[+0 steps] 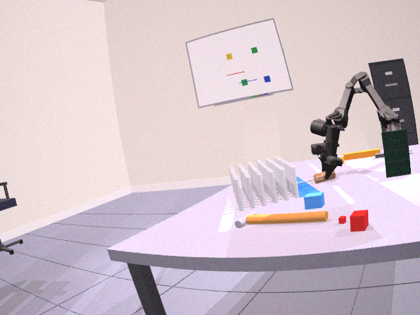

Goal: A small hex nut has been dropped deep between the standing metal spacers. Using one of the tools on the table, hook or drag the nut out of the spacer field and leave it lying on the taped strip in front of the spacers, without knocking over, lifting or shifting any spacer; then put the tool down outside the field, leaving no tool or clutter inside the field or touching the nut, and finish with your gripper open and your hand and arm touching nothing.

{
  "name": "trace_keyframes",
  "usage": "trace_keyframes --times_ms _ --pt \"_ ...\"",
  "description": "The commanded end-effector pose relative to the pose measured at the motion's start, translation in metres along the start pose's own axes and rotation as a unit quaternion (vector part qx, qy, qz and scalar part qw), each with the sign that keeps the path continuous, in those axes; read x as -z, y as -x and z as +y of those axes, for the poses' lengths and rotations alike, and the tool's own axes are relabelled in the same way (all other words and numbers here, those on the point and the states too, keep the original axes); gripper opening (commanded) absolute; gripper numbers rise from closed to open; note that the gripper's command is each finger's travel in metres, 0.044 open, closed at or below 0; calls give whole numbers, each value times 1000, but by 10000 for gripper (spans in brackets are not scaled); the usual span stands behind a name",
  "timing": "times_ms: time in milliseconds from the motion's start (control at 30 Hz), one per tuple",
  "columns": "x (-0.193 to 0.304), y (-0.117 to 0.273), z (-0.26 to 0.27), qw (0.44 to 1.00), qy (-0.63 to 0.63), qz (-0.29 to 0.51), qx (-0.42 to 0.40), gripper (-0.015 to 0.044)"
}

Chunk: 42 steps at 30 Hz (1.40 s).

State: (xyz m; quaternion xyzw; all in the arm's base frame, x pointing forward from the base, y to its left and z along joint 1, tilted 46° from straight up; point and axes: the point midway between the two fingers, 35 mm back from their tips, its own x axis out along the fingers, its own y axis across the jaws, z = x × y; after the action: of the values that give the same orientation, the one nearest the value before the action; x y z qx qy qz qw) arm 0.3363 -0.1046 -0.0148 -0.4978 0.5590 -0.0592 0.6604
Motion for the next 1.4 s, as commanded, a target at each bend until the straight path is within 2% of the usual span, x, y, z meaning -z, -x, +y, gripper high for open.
trace_keyframes --times_ms 0,1367 --pt "2 1 0 1000 1 -3 -1 0" --pt "27 10 1 1000 2 -2 -1 0"
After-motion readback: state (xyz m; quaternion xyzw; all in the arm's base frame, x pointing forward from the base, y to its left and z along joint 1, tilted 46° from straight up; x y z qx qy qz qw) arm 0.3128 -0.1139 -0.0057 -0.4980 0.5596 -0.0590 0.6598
